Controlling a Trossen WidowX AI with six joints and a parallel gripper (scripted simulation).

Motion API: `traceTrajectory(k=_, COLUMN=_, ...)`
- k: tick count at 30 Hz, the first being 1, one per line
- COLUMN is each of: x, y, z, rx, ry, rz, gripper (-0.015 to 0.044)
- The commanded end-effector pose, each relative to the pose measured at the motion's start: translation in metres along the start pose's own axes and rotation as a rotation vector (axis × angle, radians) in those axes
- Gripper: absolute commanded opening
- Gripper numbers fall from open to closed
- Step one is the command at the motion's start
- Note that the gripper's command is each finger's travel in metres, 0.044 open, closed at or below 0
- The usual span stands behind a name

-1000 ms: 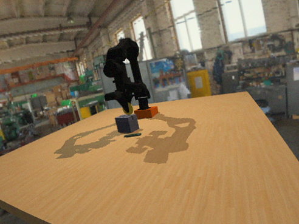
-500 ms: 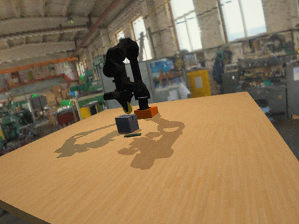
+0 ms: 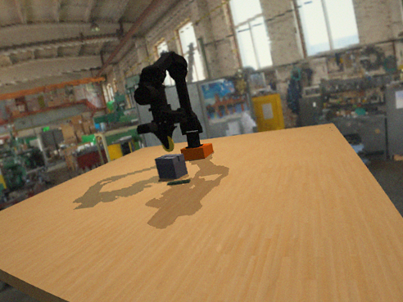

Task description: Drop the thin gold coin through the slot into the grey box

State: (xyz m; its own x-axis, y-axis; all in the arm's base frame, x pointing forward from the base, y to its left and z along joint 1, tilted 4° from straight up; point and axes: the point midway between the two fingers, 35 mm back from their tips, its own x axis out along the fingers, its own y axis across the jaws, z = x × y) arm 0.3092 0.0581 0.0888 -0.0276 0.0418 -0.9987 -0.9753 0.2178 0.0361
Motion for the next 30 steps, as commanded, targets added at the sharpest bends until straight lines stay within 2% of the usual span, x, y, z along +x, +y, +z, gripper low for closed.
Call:
traceTrajectory(k=1, x=0.002, y=0.007, z=-0.01, rx=-0.005, ry=0.002, rz=0.004, gripper=0.0)
traceTrajectory(k=18, x=0.005, y=0.033, z=-0.044, rx=-0.005, ry=0.005, rz=0.007, gripper=0.0)
traceTrajectory(k=30, x=0.003, y=0.029, z=-0.04, rx=0.001, ry=0.0, rz=0.004, gripper=0.0)
